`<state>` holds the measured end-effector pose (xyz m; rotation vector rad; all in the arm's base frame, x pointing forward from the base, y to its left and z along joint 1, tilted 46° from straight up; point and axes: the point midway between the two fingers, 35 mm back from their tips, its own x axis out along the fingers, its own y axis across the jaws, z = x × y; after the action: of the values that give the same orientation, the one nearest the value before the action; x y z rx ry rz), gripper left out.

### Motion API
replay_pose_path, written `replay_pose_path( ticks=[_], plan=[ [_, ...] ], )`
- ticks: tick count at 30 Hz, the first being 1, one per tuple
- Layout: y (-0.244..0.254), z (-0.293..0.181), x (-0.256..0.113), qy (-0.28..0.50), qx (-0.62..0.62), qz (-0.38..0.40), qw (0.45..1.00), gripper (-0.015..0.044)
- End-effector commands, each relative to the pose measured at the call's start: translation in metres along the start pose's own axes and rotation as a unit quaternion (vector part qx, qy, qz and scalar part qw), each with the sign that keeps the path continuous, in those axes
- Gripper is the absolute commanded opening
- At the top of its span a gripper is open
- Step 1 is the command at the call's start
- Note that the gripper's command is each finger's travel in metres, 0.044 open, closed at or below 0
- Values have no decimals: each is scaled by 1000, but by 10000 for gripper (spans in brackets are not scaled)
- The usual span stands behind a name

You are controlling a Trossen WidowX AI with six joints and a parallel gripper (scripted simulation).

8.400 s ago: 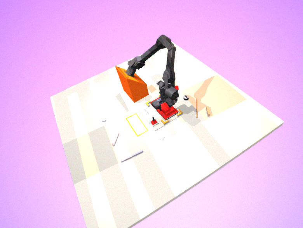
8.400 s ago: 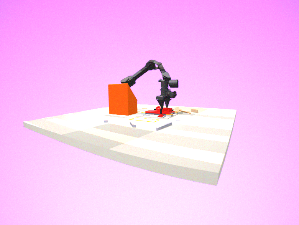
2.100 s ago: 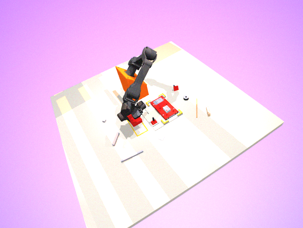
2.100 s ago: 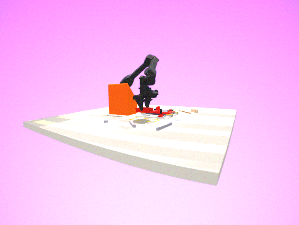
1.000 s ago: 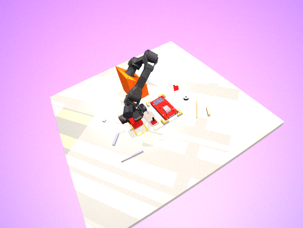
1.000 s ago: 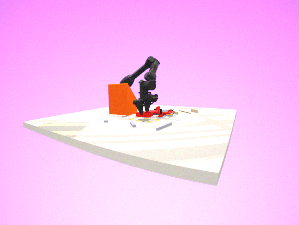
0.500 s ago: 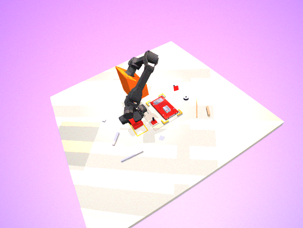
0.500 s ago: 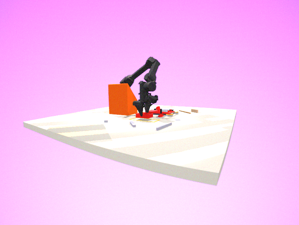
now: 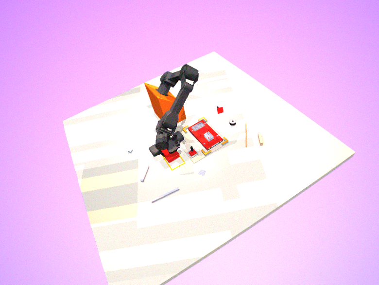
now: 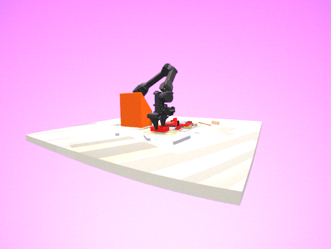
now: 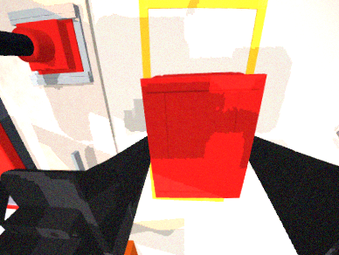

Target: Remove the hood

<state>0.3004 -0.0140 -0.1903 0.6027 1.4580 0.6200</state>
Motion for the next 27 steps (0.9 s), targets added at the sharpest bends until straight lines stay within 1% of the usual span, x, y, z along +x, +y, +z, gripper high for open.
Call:
replay_pose_path(
  ticks=[1, 15, 27],
  plan=[
    [1, 0, 2, -1, 3, 2, 1000, 0],
    [1, 0, 9, -1, 3, 3, 1000, 0],
    [0, 0, 7, 0, 0, 0, 1000, 315]
  ],
)
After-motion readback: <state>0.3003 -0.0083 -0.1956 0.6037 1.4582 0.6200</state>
